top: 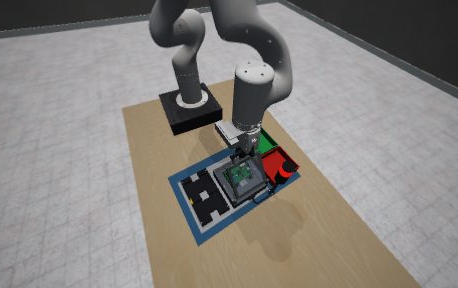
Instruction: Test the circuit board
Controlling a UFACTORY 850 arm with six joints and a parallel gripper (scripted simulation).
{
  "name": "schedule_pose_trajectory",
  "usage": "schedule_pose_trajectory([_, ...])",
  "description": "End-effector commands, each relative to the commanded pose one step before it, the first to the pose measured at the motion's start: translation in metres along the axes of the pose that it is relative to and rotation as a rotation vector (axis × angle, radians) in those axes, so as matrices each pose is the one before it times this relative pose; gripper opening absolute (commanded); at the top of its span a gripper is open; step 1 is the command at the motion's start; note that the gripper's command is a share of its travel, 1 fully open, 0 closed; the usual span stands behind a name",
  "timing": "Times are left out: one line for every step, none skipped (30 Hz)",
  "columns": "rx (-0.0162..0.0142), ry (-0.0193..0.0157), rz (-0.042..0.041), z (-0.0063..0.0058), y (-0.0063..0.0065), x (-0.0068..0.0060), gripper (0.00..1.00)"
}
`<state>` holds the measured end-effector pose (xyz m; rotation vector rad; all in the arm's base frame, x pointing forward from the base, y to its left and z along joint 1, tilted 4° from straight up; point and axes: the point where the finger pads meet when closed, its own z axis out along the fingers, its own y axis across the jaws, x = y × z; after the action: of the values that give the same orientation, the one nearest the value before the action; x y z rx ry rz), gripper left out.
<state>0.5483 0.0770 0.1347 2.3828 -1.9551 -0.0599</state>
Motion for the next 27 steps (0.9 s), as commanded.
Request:
schedule_pose_trajectory([0.00173,0.00004,0.00005,-0.00930,-0.01379,0.00007,0.00])
schedule_pose_trajectory([0.00000,0.00000,0.00000,-0.00079,-0.00128,0.00000,0.00])
schedule_pose_trajectory([0.00000,0.00000,0.00000,-0.00064,-0.00103,0.00000,0.00])
schedule_pose_trajectory([0.00000,0.00000,0.00000,-0.00049,-0.00079,0.00000,0.00])
schedule_pose_trajectory([0.00000,0.00000,0.00000,0.00000,0.00000,0.00000,0.00])
schedule_pose_trajectory([0.00000,0.00000,0.00000,0.00000,0.00000,0.00000,0.00])
schedule_pose_trajectory([0.00000,0.00000,0.00000,-0.00036,-0.00057,0.00000,0.00])
schedule_pose_trajectory([0.00000,0.00000,0.00000,-0.00023,-0.00037,0.00000,0.00])
schedule_pose_trajectory([0.00000,0.00000,0.00000,-0.00013,-0.00020,0.00000,0.00])
schedule_pose_trajectory([0.00000,0.00000,0.00000,-0.00005,-0.00008,0.00000,0.00])
schedule_pose_trajectory([0.00000,0.00000,0.00000,-0.00001,-0.00001,0.00000,0.00])
schedule_pose_trajectory([0.00000,0.00000,0.00000,0.00000,0.00000,0.00000,0.00])
schedule_pose_trajectory([0.00000,0.00000,0.00000,0.00000,0.00000,0.00000,0.00])
schedule_pose_trajectory([0.00000,0.00000,0.00000,0.00000,0.00000,0.00000,0.00])
schedule_pose_trajectory([0.00000,0.00000,0.00000,0.00000,0.00000,0.00000,0.00])
schedule_pose_trajectory([0.00000,0.00000,0.00000,0.00000,0.00000,0.00000,0.00])
schedule_pose_trajectory([0.00000,0.00000,0.00000,0.00000,0.00000,0.00000,0.28])
schedule_pose_trajectory([0.00000,0.00000,0.00000,0.00000,0.00000,0.00000,0.28])
schedule_pose_trajectory([0.00000,0.00000,0.00000,0.00000,0.00000,0.00000,0.28])
schedule_pose_trajectory([0.00000,0.00000,0.00000,0.00000,0.00000,0.00000,0.28])
schedule_pose_trajectory([0.00000,0.00000,0.00000,0.00000,0.00000,0.00000,0.28])
schedule_pose_trajectory([0.00000,0.00000,0.00000,0.00000,0.00000,0.00000,0.28])
schedule_pose_trajectory([0.00000,0.00000,0.00000,0.00000,0.00000,0.00000,0.28])
schedule_pose_trajectory([0.00000,0.00000,0.00000,0.00000,0.00000,0.00000,0.28])
schedule_pose_trajectory([0.00000,0.00000,0.00000,0.00000,0.00000,0.00000,0.28])
schedule_pose_trajectory([0.00000,0.00000,0.00000,0.00000,0.00000,0.00000,0.28])
schedule_pose_trajectory([0.00000,0.00000,0.00000,0.00000,0.00000,0.00000,0.28])
